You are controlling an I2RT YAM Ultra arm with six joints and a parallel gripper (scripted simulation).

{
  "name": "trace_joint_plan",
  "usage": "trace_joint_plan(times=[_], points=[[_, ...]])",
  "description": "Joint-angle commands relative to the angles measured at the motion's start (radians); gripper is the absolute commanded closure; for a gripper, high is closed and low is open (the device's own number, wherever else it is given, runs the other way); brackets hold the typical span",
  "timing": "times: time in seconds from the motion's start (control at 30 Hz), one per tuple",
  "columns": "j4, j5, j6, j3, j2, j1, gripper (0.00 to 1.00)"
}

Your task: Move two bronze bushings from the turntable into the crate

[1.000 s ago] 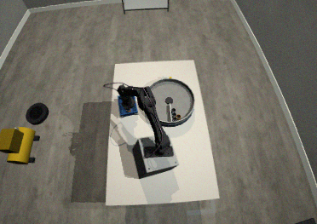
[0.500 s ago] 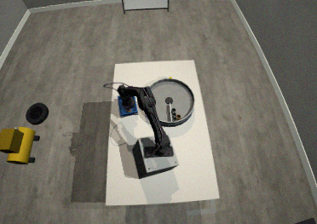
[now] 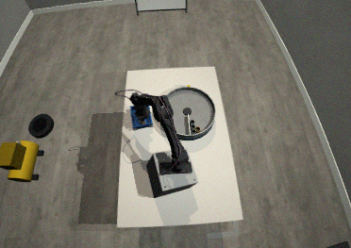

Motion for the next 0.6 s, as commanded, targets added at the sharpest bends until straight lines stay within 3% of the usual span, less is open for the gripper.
trace_joint_plan(times=[0.0, 0.57], points=[[-0.051, -0.007, 0.021, 0.032, -0.067, 0.037, 0.84], [-0.199, -0.012, 0.057, 0.094, -0.141, 0.07, 0.84]])
